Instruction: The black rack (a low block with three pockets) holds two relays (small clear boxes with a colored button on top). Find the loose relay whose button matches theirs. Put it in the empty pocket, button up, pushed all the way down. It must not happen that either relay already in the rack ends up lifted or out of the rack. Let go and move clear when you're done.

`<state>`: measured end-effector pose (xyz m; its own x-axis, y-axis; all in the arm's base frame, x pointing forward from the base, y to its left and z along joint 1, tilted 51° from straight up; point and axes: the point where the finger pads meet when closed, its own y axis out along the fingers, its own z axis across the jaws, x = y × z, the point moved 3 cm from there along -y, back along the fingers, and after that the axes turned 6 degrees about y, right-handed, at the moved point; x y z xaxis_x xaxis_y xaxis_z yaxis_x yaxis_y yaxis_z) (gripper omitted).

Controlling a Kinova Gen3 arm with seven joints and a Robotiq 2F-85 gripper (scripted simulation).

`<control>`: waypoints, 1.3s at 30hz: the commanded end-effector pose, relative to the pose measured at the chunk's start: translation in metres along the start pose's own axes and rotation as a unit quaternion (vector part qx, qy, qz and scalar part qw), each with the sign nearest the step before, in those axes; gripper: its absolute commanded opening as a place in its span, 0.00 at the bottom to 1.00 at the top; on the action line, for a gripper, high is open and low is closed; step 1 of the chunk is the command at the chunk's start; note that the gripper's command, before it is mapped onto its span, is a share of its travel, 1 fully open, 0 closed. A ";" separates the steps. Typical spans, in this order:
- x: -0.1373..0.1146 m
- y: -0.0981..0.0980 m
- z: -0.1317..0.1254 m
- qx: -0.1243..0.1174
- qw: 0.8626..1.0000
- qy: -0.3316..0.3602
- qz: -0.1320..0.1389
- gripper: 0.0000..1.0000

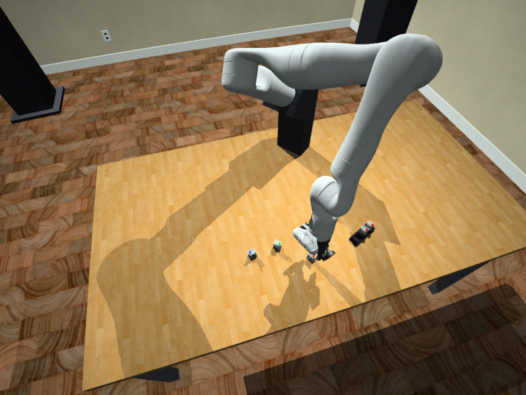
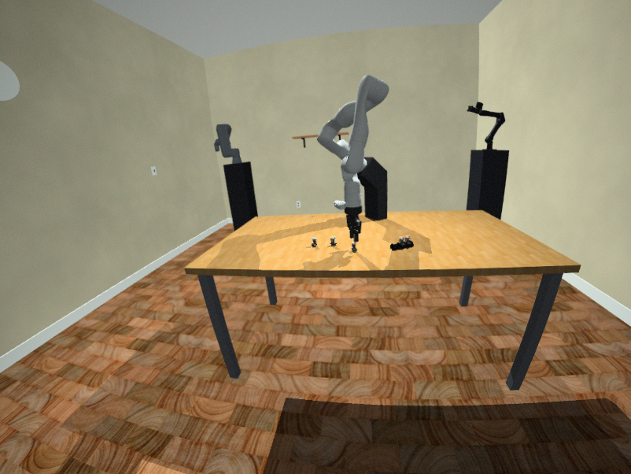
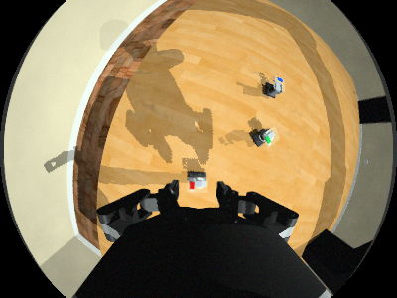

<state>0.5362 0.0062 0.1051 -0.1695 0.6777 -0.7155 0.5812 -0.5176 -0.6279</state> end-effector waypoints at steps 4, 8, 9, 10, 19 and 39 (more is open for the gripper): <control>0.000 0.000 -0.001 -0.001 1.000 0.000 0.000 0.53; 0.000 0.001 0.000 -0.001 1.000 0.000 0.000 0.53; 0.000 0.001 0.000 -0.001 1.000 0.000 0.000 0.53; 0.000 0.001 0.000 -0.001 1.000 0.000 0.000 0.53; 0.000 0.005 -0.001 -0.001 1.000 0.000 0.000 0.53; 0.000 0.025 -0.001 -0.001 1.000 0.000 0.000 0.53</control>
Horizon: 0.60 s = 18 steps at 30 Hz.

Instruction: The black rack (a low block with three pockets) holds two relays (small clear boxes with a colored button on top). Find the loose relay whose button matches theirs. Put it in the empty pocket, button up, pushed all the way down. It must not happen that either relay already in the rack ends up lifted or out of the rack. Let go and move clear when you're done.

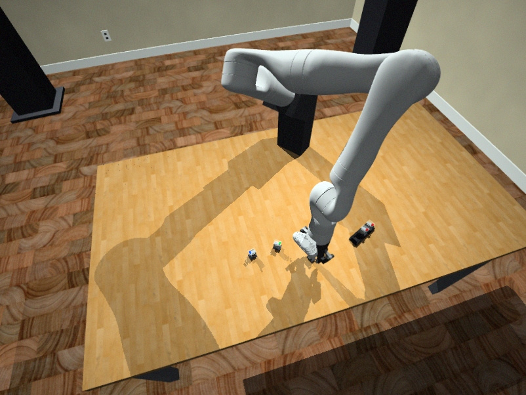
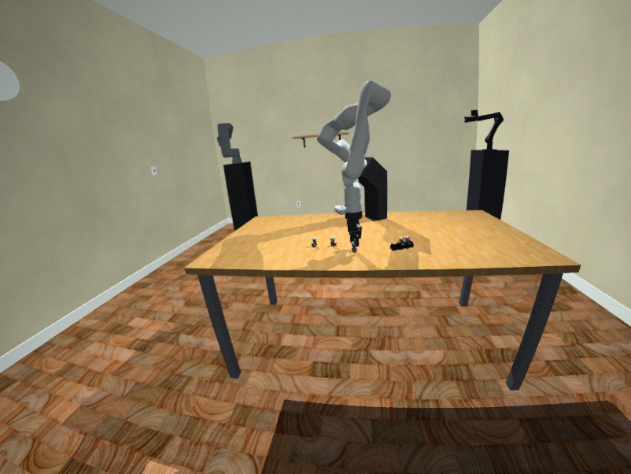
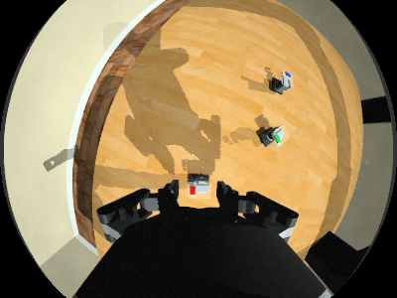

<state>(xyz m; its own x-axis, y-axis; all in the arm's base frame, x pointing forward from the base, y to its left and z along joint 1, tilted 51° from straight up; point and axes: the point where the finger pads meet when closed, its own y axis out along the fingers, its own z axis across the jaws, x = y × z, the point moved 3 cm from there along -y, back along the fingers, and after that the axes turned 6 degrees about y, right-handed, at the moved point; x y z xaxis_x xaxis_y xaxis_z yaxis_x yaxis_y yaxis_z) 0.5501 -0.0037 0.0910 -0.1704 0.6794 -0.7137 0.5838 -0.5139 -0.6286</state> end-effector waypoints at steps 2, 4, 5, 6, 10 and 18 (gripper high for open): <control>-0.001 0.005 0.001 0.001 1.000 0.000 0.001 0.53; -0.001 0.008 0.001 0.001 1.000 0.000 0.001 0.53; -0.001 0.009 0.001 0.001 1.000 0.000 0.001 0.53; -0.001 0.010 0.001 0.001 1.000 0.000 0.001 0.53; -0.001 0.013 0.001 0.001 1.000 0.000 0.001 0.53; -0.001 0.016 0.001 0.001 1.000 0.000 0.001 0.53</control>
<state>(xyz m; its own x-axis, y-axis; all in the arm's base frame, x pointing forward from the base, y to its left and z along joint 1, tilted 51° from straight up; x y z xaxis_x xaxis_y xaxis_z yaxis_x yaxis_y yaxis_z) 0.5583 -0.0124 0.0817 -0.1699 0.6784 -0.7148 0.5823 -0.5160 -0.6282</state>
